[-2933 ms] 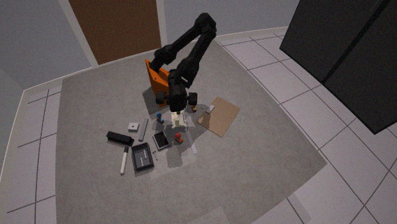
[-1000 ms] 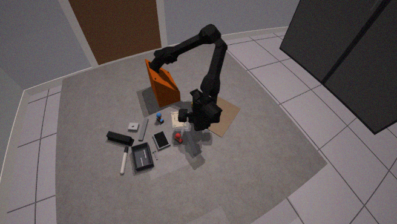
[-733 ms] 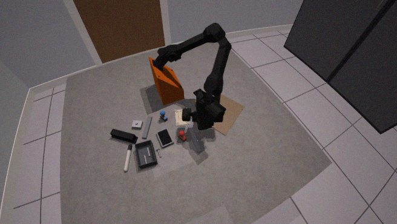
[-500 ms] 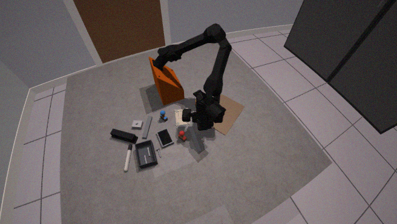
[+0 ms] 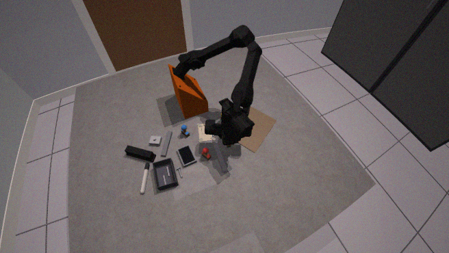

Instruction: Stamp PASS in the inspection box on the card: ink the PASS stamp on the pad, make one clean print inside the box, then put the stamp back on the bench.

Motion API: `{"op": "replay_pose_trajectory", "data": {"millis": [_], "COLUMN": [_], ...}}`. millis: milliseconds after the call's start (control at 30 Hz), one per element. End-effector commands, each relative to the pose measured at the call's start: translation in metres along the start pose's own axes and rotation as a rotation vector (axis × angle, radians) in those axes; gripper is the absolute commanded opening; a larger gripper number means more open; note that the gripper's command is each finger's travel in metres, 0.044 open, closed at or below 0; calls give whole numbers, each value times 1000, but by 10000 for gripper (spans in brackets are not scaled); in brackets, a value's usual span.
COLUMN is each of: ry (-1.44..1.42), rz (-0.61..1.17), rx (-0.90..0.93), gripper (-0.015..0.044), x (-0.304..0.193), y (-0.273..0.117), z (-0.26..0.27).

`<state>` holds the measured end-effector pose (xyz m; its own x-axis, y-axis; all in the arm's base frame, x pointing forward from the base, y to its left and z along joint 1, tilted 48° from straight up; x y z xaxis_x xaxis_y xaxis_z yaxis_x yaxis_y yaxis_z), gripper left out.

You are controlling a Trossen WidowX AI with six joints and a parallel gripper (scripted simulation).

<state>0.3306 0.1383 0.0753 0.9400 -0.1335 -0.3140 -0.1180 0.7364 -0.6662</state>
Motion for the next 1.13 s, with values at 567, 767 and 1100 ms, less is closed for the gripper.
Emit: {"op": "replay_pose_trajectory", "data": {"millis": [567, 767, 1100], "ry": [-2, -2, 3], "rz": [-27, -27, -27], "rx": [17, 17, 14], "gripper": [255, 255, 255], "x": [-1, -1, -1], "y": [-100, -100, -99], "z": [0, 0, 0]}}
Point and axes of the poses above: the point midway between the two fingers, 35 mm back from their tips, its own y axis out along the fingers, its own z axis across the jaws, x = y × z, the point moved 9 cm from there along -y, back along the fingers, and after that the axes turned 1 degree about -y, right-handed, at the moved point
